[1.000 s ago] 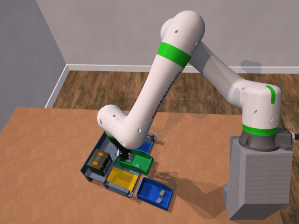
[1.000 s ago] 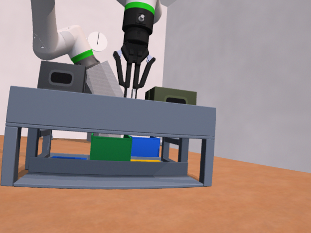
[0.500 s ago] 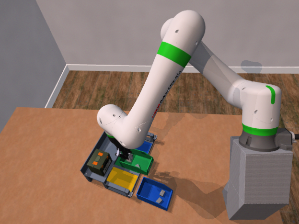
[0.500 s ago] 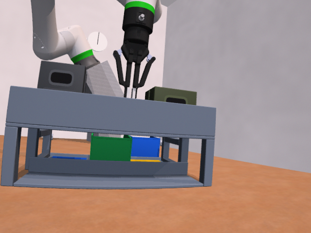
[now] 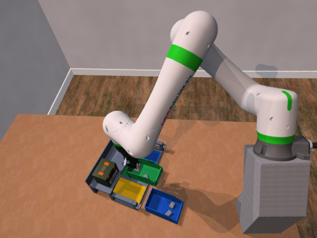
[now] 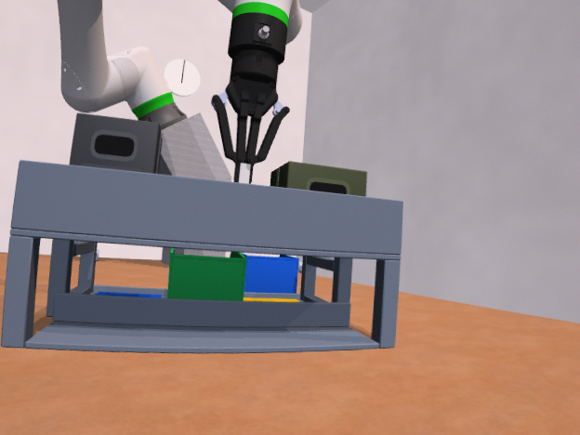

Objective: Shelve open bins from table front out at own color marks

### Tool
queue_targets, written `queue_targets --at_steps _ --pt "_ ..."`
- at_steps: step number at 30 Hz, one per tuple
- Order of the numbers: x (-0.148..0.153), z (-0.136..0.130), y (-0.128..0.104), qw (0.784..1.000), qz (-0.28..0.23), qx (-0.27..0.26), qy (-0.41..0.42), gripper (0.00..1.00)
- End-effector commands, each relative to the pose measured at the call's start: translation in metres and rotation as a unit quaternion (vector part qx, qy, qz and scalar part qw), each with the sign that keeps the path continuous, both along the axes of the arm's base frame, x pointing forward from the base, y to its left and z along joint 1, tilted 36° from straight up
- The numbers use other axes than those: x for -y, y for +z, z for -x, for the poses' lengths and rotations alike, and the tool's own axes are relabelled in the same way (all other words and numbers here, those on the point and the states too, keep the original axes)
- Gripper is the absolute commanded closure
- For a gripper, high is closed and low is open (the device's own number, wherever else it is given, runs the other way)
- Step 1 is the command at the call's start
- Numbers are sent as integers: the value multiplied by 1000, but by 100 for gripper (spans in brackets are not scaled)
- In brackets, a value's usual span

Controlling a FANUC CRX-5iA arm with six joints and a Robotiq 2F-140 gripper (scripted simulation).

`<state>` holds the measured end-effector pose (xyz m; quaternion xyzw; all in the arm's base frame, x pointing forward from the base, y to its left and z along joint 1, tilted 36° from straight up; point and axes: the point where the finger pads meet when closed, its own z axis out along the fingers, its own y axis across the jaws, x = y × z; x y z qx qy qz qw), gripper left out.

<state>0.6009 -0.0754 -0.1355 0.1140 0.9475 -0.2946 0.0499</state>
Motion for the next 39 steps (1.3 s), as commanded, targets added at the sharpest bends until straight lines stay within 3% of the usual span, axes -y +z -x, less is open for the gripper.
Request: queue_targets --at_steps 1,31,39 --pt "0 0 0 1000 0 0 0 100" --pt "1 1 0 1000 0 15 -21 100" --pt "4 5 0 992 0 77 -104 100"
